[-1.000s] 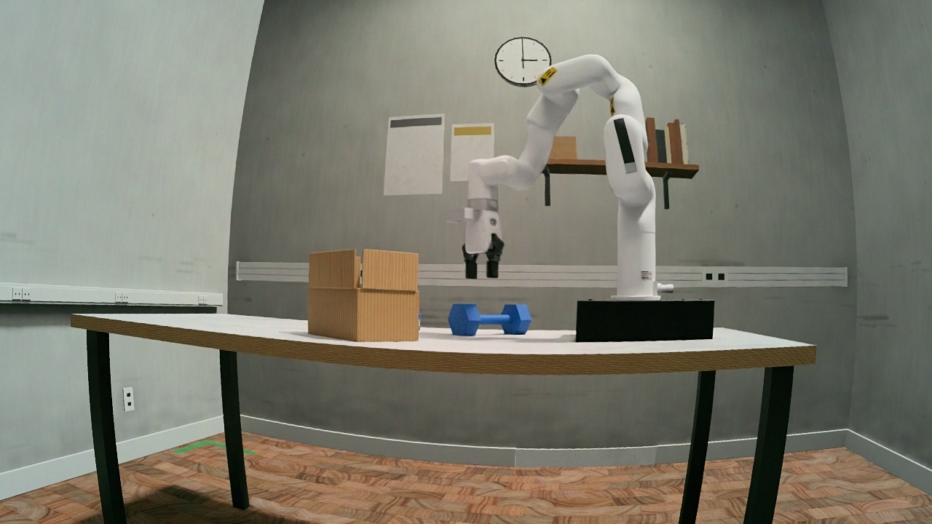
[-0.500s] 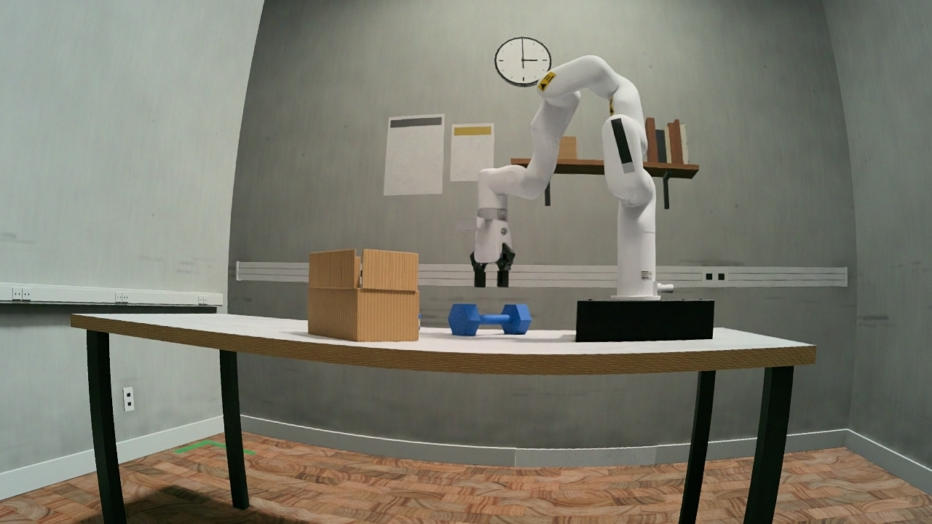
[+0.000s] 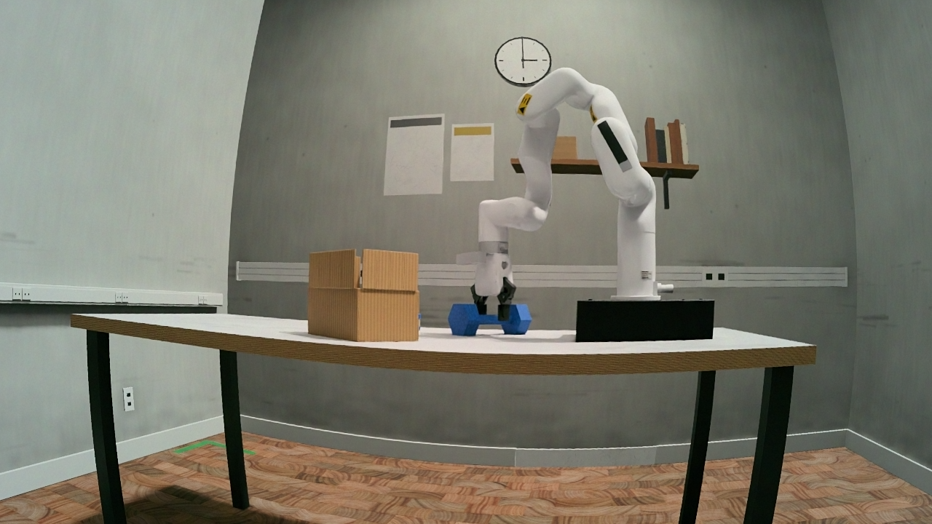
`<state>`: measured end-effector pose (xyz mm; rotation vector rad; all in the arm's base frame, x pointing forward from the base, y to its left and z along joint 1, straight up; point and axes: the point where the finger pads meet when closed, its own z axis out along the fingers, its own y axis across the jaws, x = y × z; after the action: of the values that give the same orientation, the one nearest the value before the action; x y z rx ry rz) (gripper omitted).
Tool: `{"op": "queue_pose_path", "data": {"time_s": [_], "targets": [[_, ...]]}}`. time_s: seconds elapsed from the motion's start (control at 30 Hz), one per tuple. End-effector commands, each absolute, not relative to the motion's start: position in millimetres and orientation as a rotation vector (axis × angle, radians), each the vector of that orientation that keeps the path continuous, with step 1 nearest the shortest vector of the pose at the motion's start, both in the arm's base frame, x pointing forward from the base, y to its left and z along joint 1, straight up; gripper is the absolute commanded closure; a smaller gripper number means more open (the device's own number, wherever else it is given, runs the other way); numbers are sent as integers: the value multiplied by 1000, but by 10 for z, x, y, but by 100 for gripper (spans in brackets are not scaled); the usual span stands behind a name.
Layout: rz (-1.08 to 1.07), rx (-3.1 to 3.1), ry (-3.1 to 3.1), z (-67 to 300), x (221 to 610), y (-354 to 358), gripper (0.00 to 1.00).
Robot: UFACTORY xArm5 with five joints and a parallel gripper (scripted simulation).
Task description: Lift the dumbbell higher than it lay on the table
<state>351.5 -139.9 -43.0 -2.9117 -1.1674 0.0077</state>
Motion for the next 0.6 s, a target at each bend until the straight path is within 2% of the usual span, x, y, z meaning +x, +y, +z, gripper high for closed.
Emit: {"op": "queue_pose_path", "data": {"time_s": [0.0, 0.4, 0.43, 0.57], "targets": [[0, -2916, -1169, -491, 3558, -1416, 0], [0, -2916, -1169, -491, 3558, -1416, 0], [0, -2916, -1169, -491, 3558, -1416, 100], [0, -2916, -1169, -491, 3558, -1416, 100]]}}
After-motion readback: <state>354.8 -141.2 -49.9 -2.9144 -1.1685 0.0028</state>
